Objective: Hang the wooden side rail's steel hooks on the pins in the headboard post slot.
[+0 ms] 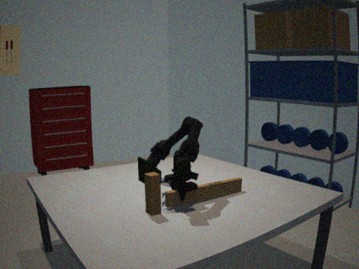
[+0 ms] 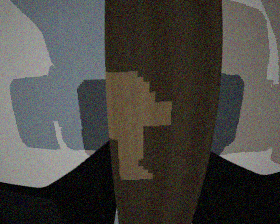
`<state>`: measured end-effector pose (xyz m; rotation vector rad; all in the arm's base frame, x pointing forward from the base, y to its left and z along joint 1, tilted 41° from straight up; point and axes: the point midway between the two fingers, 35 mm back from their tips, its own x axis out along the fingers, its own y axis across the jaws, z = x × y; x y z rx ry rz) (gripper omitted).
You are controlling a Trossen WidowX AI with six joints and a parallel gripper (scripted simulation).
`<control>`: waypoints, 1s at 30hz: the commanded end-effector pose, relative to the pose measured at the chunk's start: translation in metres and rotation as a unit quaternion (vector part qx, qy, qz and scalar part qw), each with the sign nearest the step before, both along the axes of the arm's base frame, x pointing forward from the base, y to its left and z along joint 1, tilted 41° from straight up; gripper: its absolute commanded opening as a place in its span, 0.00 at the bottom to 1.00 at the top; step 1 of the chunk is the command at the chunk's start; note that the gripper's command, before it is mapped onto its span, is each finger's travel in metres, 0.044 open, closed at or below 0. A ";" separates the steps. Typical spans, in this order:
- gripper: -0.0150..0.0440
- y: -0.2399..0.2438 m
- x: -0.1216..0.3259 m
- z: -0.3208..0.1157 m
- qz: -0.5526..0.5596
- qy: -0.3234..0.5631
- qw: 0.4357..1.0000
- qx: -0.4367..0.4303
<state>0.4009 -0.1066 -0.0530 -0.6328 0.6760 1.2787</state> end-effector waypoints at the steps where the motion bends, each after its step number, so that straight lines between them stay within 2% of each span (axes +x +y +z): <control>1: 0.25 -0.004 0.000 0.003 0.002 -0.006 1.000 -0.003; 30: 0.25 -0.007 -0.001 0.006 0.002 -0.006 1.000 -0.003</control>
